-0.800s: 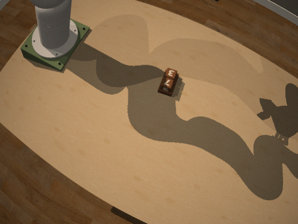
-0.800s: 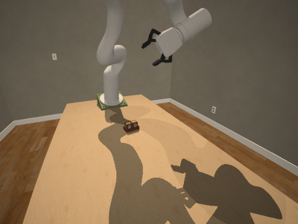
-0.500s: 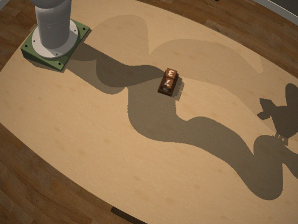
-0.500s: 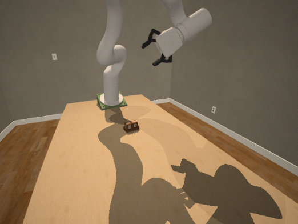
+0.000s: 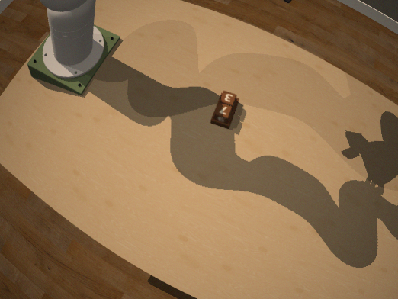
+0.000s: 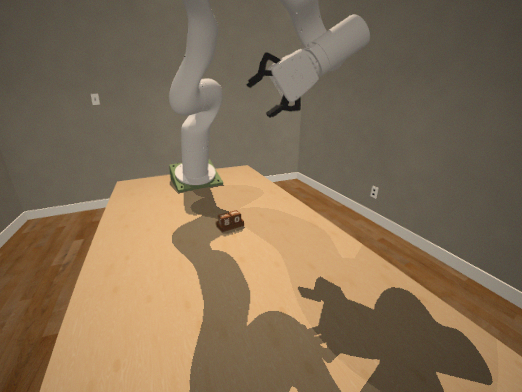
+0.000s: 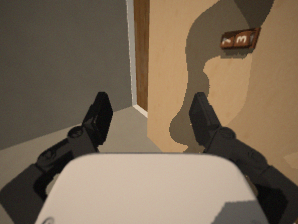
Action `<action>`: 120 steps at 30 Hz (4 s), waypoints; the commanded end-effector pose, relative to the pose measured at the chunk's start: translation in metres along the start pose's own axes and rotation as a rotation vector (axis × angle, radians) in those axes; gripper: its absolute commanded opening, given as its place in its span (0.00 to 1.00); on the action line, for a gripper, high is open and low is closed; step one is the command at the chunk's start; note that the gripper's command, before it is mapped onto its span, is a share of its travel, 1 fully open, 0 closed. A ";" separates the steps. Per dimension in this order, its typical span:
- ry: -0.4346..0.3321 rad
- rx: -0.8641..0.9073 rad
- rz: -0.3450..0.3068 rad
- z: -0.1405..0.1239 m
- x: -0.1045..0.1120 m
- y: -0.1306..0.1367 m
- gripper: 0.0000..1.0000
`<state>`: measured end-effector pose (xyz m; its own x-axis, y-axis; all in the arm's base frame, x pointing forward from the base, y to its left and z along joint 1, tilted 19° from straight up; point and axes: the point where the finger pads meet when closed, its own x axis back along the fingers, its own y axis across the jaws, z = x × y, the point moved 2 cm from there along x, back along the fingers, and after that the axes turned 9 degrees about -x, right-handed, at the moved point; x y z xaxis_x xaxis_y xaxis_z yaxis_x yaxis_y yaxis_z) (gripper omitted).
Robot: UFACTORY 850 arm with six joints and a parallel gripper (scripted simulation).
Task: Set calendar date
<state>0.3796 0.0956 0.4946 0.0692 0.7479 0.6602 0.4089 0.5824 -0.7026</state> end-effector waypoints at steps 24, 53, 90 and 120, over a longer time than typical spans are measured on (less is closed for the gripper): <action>0.139 0.317 -0.587 0.030 -0.126 0.089 1.00; -0.092 0.256 -0.911 0.021 -0.201 0.117 1.00; -0.176 0.251 -0.924 0.019 -0.216 0.116 1.00; -0.577 1.051 -0.805 0.113 -0.189 0.159 1.00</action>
<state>0.3379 0.0721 0.2323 -0.3162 -0.0236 0.9484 -0.6295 0.7531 -0.1911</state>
